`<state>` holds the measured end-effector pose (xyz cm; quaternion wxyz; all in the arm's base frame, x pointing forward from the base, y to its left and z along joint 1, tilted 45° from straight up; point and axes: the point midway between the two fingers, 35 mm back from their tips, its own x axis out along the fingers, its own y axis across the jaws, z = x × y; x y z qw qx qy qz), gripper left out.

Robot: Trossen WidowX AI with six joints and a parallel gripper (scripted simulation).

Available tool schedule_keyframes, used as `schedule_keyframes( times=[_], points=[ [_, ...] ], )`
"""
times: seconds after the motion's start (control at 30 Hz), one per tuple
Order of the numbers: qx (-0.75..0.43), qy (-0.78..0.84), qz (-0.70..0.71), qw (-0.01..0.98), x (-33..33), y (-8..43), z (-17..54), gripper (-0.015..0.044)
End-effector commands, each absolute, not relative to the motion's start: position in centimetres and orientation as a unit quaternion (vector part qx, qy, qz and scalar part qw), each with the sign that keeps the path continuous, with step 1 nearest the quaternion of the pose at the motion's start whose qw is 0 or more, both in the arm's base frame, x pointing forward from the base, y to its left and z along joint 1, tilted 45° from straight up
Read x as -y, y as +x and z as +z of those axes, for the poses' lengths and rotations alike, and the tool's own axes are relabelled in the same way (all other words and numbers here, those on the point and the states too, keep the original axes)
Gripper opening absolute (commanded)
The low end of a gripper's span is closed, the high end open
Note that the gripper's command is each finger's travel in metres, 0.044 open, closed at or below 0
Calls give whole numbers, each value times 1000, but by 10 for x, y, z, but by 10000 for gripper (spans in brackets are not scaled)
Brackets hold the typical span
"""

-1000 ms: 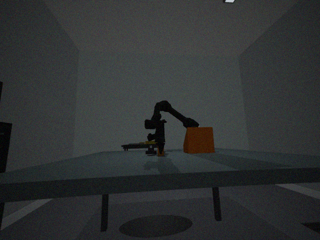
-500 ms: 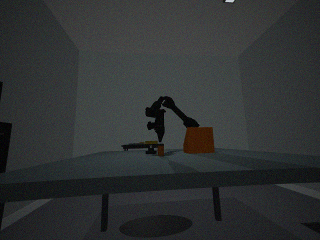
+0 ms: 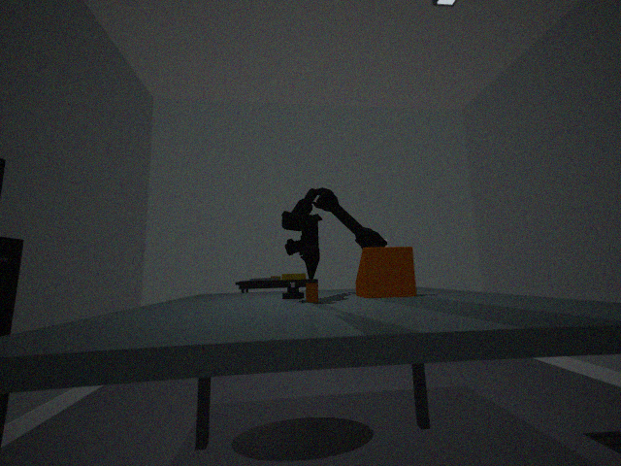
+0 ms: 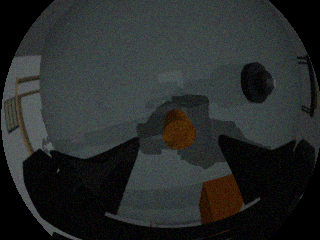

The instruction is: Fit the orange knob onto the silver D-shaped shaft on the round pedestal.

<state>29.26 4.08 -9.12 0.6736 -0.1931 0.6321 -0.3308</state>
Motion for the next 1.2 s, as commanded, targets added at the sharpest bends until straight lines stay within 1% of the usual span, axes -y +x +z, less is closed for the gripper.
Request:
schedule_keyframes(
  times=[0.0, 1.17],
  points=[
    [-633, -197, -331, 671, -35, 292, -97, 440],
    [-633, -198, -333, 671, 5, 289, -136, 440]
  ],
)
